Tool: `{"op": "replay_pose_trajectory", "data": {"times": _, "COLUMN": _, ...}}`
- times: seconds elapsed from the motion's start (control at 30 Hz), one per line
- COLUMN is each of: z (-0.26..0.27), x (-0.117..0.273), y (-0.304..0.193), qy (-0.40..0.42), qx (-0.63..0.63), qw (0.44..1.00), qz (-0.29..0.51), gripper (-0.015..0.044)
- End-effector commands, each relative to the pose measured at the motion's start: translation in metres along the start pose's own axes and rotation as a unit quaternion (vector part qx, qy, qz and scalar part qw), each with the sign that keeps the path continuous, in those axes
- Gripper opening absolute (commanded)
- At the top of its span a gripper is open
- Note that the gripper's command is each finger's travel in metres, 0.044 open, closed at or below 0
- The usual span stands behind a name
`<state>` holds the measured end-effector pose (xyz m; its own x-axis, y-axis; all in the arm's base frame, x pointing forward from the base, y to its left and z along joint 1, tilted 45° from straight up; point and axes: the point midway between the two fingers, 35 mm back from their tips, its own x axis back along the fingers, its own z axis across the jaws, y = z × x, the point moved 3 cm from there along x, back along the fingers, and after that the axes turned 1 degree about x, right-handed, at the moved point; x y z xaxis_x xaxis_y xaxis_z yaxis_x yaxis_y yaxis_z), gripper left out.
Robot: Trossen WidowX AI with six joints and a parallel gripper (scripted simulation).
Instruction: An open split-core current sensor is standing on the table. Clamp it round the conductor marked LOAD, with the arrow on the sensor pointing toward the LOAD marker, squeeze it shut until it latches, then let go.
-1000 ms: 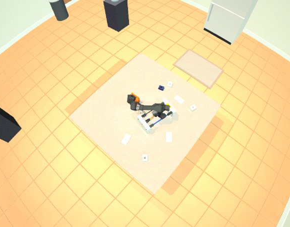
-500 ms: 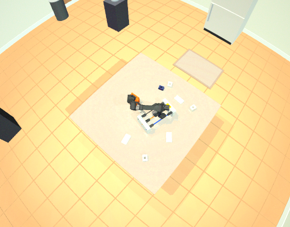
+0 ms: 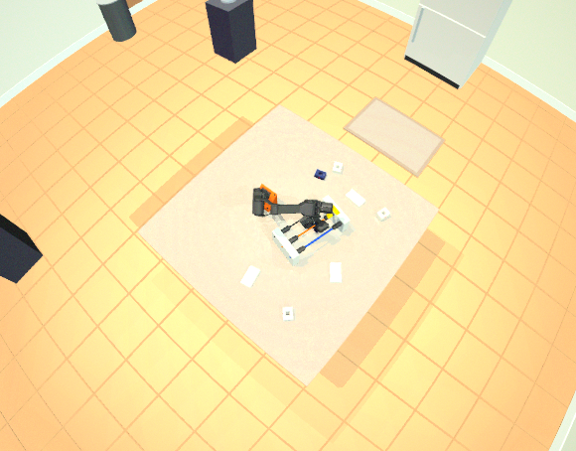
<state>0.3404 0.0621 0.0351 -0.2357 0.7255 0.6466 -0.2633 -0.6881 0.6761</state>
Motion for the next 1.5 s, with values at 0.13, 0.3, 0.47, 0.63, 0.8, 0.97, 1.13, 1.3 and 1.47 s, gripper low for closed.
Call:
{"op": "replay_pose_trajectory", "data": {"times": 0.13, "z": -0.002, "x": 0.001, "y": -0.001, "qy": 0.004, "qx": 0.003, "qw": 1.0, "qz": 0.0, "gripper": 0.0}}
{"op": "replay_pose_trajectory", "data": {"times": 0.3, "z": -0.002, "x": 0.001, "y": -0.001, "qy": 0.004, "qx": 0.003, "qw": 1.0, "qz": 0.0, "gripper": 0.0}}
{"op": "replay_pose_trajectory", "data": {"times": 0.47, "z": 0.0, "x": 0.001, "y": -0.001, "qy": -0.005, "qx": 0.003, "qw": 1.0, "qz": 0.001, "gripper": 0.0}}
{"op": "replay_pose_trajectory", "data": {"times": 0.63, "z": 0.007, "x": 0.0, "y": -0.001, "qy": -0.073, "qx": 0.003, "qw": 0.997, "qz": 0.003, "gripper": 0.0}}
{"op": "replay_pose_trajectory", "data": {"times": 0.8, "z": 0.01, "x": 0.001, "y": 0.0, "qy": -0.107, "qx": 0.002, "qw": 0.994, "qz": 0.002, "gripper": 0.0}}
{"op": "replay_pose_trajectory", "data": {"times": 0.97, "z": 0.01, "x": 0.001, "y": 0.0, "qy": -0.107, "qx": 0.002, "qw": 0.994, "qz": 0.002, "gripper": 0.0}}
{"op": "replay_pose_trajectory", "data": {"times": 1.13, "z": 0.01, "x": -0.001, "y": 0.0, "qy": -0.106, "qx": 0.002, "qw": 0.994, "qz": 0.002, "gripper": 0.0}}
{"op": "replay_pose_trajectory", "data": {"times": 1.3, "z": 0.008, "x": -0.007, "y": 0.0, "qy": -0.103, "qx": 0.003, "qw": 0.995, "qz": 0.001, "gripper": 0.0}}
{"op": "replay_pose_trajectory", "data": {"times": 1.47, "z": 0.009, "x": -0.005, "y": 0.0, "qy": -0.102, "qx": 0.0, "qw": 0.995, "qz": 0.002, "gripper": 0.0079}}
